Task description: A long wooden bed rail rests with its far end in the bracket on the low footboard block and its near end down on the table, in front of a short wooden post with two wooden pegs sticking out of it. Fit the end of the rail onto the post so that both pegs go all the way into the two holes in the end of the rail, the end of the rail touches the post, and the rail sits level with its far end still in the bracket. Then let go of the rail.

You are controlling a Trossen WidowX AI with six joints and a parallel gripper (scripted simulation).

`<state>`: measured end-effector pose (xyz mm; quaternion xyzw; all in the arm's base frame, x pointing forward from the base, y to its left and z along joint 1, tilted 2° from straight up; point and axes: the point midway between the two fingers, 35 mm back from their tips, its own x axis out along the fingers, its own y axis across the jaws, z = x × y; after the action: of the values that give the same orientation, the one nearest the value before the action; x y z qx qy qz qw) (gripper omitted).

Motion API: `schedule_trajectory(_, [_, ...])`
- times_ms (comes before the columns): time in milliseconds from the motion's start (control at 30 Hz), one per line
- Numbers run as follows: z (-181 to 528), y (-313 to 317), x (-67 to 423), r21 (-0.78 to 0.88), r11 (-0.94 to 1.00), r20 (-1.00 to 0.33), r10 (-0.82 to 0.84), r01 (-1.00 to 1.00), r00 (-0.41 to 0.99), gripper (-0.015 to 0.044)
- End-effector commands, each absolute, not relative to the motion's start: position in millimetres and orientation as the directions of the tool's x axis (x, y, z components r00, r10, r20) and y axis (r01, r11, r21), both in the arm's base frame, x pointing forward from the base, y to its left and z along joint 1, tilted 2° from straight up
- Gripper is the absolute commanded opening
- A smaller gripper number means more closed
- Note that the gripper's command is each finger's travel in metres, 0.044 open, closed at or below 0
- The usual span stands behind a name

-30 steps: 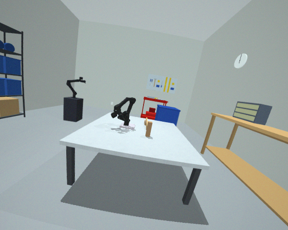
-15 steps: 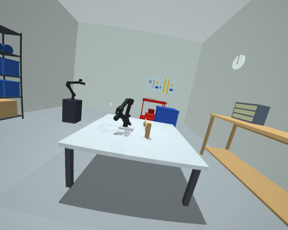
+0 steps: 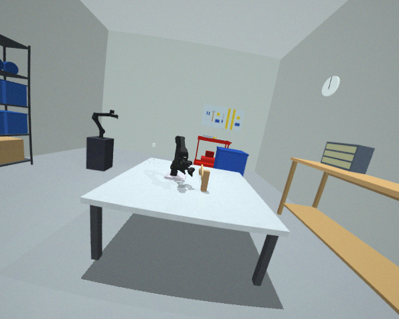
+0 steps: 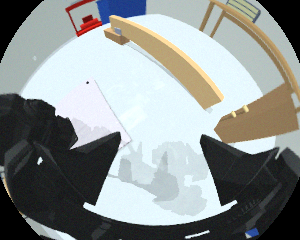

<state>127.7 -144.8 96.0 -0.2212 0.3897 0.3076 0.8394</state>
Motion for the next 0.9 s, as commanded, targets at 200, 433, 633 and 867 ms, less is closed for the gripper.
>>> schedule_trajectory(200, [96.1, -113.8, 184.1, -0.091, 0.336, -0.908, 0.358, -0.937, 0.217, 0.044])
schedule_trajectory(433, [105.1, -115.3, 230.5, -0.058, 0.175, -0.975, 0.2, -0.983, 0.093, 0.044])
schedule_trajectory(633, [120.5, -101.3, 290.1, -0.068, 0.038, -0.998, -0.009, -0.997, 0.068, 0.044])
schedule_trajectory(867, [121.1, -102.3, 291.4, -0.069, 0.034, -0.998, -0.015, -0.997, 0.069, 0.044])
